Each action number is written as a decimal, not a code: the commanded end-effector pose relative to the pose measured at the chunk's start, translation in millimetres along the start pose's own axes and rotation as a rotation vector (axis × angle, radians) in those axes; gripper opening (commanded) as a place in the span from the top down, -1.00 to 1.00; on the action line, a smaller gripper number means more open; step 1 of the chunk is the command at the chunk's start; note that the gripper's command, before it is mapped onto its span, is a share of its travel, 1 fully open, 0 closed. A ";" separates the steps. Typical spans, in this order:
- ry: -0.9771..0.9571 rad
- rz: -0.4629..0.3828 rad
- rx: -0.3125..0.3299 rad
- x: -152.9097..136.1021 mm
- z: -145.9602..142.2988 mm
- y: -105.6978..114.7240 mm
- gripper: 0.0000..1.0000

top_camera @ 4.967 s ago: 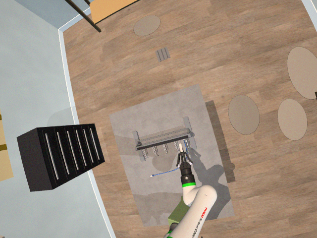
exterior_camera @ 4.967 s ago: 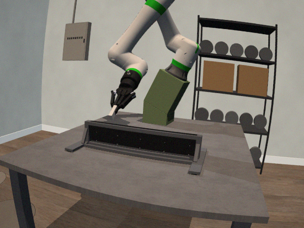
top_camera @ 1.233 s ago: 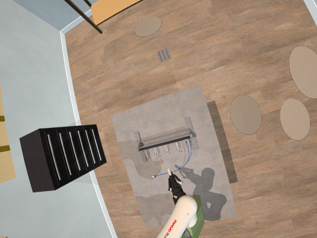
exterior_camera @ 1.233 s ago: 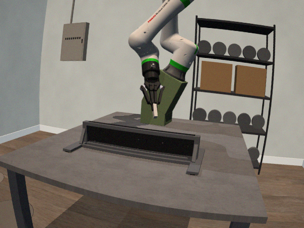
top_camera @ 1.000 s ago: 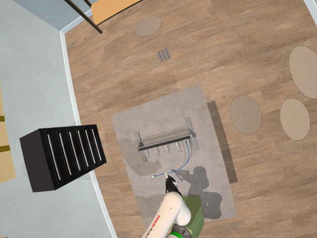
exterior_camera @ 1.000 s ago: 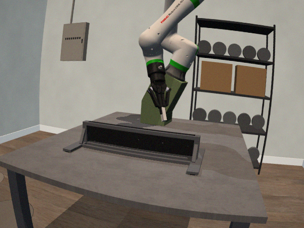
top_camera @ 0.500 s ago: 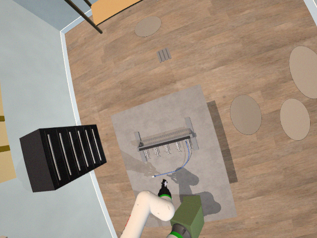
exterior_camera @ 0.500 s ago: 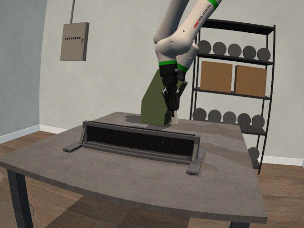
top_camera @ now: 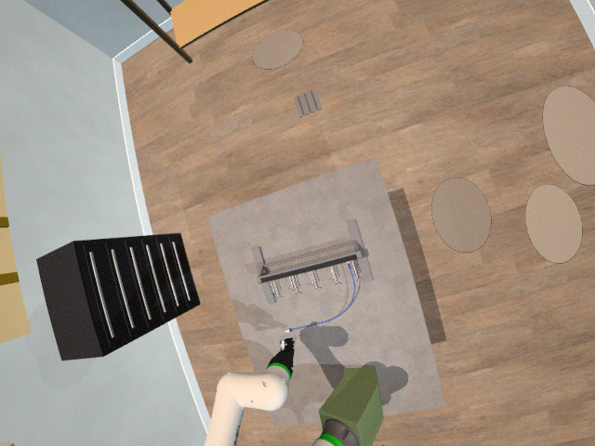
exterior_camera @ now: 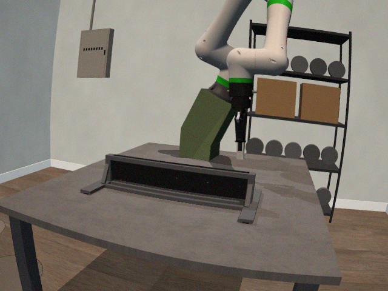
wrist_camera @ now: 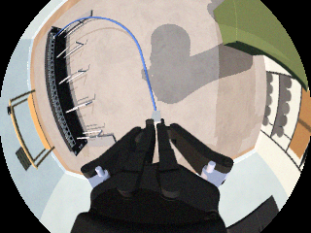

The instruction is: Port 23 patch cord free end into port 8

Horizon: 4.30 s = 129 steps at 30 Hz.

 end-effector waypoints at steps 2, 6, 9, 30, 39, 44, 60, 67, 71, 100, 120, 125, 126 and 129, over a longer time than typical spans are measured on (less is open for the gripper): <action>0.120 0.065 -0.007 -29.8 -9.1 1.3 1.00; 0.130 0.066 -0.006 -32.6 -9.9 1.4 1.00; 0.130 0.066 -0.006 -32.6 -9.9 1.4 1.00; 0.130 0.066 -0.006 -32.6 -9.9 1.4 1.00; 0.130 0.066 -0.006 -32.6 -9.9 1.4 1.00; 0.129 0.066 -0.006 -33.0 -9.9 1.4 1.00; 0.123 0.066 -0.006 -37.7 -10.7 0.7 0.55; 0.123 0.066 -0.006 -37.7 -10.7 0.7 0.55; 0.123 0.066 -0.006 -37.7 -10.7 0.7 0.55; 0.123 0.066 -0.006 -37.5 -10.7 -4.1 0.55; 0.123 0.066 -0.006 -35.6 -10.7 -34.8 0.55; 0.123 0.066 -0.006 -34.9 -10.6 -44.8 0.55; 0.123 0.066 -0.006 -34.8 -10.6 -46.6 0.55; 0.123 0.066 -0.006 -34.7 -10.6 -48.4 0.55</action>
Point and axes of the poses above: the point where the finger pads meet when closed, its own y axis back along the fingers, its own z axis across the jaws, x = y × z, the point moved 3 cm from there along y, back along the fingers, and after that the axes turned 15 degrees about y, right-handed, at the moved point
